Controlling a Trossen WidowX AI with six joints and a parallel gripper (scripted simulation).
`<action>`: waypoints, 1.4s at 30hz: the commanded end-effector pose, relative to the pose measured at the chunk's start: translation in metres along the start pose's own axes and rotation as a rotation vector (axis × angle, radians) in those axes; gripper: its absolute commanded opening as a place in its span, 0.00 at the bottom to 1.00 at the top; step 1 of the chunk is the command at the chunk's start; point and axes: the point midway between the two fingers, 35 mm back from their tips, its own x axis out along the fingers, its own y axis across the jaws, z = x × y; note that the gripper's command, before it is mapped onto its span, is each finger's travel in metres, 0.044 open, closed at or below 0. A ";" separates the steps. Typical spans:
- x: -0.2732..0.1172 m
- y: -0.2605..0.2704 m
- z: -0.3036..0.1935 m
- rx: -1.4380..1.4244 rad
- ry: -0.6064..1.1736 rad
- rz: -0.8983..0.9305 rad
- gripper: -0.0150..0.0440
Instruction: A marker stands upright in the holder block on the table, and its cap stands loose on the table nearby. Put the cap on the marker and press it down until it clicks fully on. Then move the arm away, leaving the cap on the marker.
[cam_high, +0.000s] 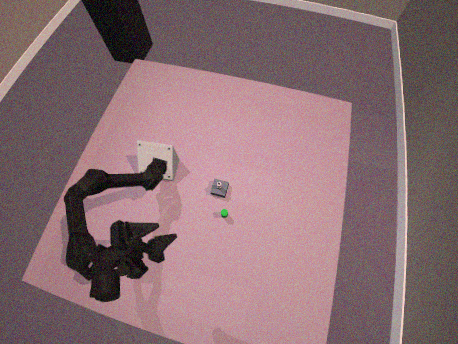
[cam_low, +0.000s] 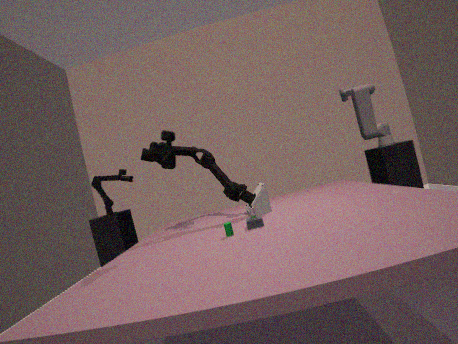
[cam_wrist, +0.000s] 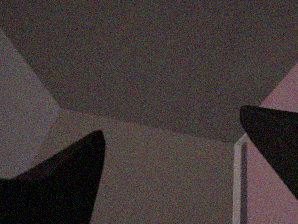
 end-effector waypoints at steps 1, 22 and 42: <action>0.001 -0.003 0.000 0.013 0.004 -0.007 0.89; 0.117 -0.258 -0.130 0.814 0.250 -1.431 0.68; 0.136 -0.285 -0.158 0.485 -0.042 -1.809 0.68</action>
